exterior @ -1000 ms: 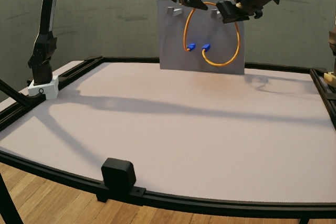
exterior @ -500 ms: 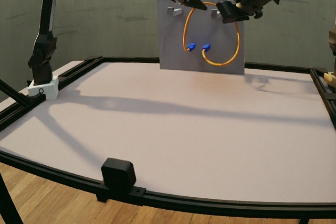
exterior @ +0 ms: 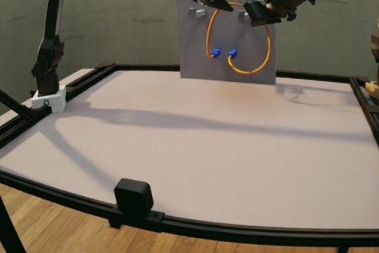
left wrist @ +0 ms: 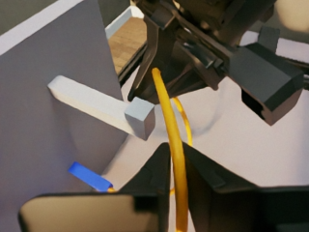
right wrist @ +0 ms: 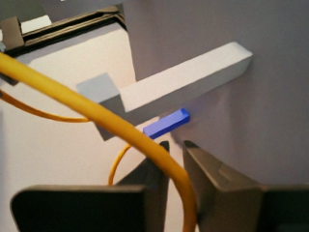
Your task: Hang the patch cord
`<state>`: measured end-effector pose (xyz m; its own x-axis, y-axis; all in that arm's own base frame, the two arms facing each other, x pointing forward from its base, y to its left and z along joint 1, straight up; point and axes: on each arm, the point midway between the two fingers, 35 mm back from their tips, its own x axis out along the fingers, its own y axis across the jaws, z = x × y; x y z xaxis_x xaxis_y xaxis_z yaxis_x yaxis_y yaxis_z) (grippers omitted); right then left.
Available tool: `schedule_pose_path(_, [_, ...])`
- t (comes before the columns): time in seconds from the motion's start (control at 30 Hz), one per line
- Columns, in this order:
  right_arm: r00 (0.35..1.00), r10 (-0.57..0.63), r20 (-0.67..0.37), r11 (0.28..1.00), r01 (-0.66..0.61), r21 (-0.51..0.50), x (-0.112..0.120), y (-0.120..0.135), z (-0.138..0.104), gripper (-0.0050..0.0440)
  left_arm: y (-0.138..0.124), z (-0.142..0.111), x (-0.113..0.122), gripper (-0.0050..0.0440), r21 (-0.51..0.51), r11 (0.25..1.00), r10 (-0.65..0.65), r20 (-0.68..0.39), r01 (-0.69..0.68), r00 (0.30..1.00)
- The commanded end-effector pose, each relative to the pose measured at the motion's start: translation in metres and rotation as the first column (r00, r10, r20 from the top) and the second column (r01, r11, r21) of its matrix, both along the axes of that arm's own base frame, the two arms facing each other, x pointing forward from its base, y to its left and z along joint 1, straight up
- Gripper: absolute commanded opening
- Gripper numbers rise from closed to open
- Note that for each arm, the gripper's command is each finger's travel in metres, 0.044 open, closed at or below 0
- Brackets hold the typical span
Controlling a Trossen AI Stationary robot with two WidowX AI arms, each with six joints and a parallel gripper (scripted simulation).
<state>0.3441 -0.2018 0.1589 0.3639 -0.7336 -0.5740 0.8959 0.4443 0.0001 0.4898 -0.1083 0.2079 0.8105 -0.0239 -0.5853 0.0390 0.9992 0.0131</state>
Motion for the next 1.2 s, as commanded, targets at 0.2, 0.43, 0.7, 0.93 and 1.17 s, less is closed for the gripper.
schedule_pose_path(0.2, [1.000,0.000,0.022,1.000,0.000,-0.008,0.0012,-0.0007,0.0086,0.0040,-0.0015,0.0272,-0.0022,0.0025,-0.021,1.000,0.003,0.050,-0.002,0.999])
schedule_pose_path(0.43, [1.000,0.000,0.022,1.000,0.000,-0.008,0.0012,-0.0007,0.0086,0.0040,-0.0015,0.0271,-0.0026,0.0025,-0.021,1.000,0.005,0.047,-0.004,0.999])
schedule_pose_path(0.7, [1.000,0.000,0.022,1.000,0.000,-0.008,0.0012,-0.0007,0.0086,0.0040,-0.0015,0.0271,-0.0028,0.0025,-0.022,1.000,0.005,0.045,-0.004,0.999])
schedule_pose_path(0.93, [1.000,0.000,0.022,1.000,0.000,-0.008,0.0012,-0.0007,0.0086,0.0040,-0.0015,0.0271,-0.0030,0.0025,-0.022,1.000,0.006,0.043,-0.005,0.999])
schedule_pose_path(1.17, [1.000,0.000,0.022,1.000,0.000,-0.008,0.0012,-0.0007,0.0086,0.0040,-0.0015,0.0270,-0.0031,0.0025,-0.022,1.000,0.006,0.042,-0.005,0.999])
